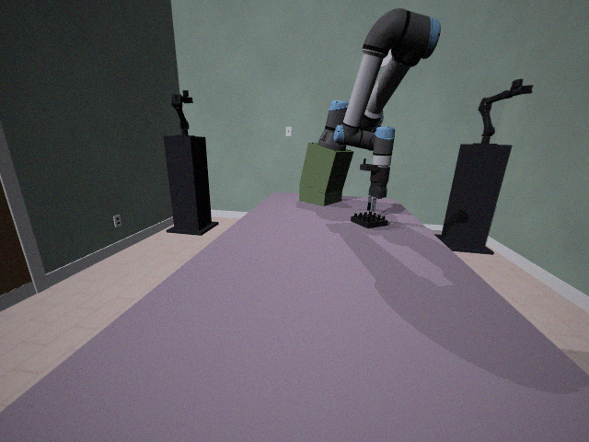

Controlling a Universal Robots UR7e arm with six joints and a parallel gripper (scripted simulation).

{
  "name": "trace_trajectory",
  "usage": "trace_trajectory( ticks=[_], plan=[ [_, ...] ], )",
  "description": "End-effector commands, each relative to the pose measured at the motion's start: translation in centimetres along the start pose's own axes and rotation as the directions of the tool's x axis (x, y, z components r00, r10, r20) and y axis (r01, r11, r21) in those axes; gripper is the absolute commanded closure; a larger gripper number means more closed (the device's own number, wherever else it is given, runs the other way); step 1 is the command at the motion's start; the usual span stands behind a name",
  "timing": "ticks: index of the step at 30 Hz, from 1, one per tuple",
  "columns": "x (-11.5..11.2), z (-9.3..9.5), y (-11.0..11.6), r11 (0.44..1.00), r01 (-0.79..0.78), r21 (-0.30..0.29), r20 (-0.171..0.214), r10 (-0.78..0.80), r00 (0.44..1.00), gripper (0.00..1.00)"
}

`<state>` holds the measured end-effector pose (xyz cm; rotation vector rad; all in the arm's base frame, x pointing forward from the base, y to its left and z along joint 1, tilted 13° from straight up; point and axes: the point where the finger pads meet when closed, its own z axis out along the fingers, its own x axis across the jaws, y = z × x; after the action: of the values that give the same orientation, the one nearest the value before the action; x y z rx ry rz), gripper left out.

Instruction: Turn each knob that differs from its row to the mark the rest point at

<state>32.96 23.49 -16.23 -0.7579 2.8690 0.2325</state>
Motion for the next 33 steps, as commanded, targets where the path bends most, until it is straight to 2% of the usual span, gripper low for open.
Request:
trace_trajectory(
  ticks=[1,16,33],
  plan=[
    [-0.03,0.24,0.0,1.0,0.0,0.0,0.001,0.0,1.0,0.54],
    [-0.03,1.15,0.0,1.0,0.0,0.0,0.001,0.0,1.0,0.54],
    [-0.03,1.2,0.0,1.0,0.0,0.0,0.001,0.0,1.0,0.54]
  ],
)
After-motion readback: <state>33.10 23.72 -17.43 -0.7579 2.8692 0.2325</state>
